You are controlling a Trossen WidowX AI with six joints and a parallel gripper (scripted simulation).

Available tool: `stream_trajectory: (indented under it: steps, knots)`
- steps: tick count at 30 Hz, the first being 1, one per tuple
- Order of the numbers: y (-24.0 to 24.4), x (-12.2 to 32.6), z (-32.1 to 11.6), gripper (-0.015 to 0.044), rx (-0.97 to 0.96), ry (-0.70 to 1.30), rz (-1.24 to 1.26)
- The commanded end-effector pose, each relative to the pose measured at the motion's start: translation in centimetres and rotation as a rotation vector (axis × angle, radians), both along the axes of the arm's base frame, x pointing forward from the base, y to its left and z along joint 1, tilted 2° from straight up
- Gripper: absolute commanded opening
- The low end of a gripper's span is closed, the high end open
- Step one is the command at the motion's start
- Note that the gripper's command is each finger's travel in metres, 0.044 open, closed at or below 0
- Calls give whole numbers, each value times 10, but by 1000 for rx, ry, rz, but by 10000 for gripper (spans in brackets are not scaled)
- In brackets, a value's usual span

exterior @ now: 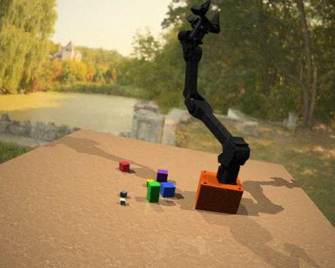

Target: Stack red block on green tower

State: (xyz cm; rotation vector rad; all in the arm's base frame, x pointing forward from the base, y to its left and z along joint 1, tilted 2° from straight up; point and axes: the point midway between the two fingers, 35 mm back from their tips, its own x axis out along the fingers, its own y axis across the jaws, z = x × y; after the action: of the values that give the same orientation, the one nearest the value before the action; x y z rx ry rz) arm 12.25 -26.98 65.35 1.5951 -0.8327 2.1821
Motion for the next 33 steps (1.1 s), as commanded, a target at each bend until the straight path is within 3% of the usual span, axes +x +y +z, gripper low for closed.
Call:
stream_trajectory:
  steps: [1,9,17,25,33]
  knots:
    - [38,-47,19,440,-107,-46,-88]
    - [128,-122,43,440,-331,-110,-282]
    - [235,-158,47,440,-570,-128,-474]
    - [345,-150,31,440,-823,-101,-663]
    - [435,-105,-1,440,-1076,-19,-834]
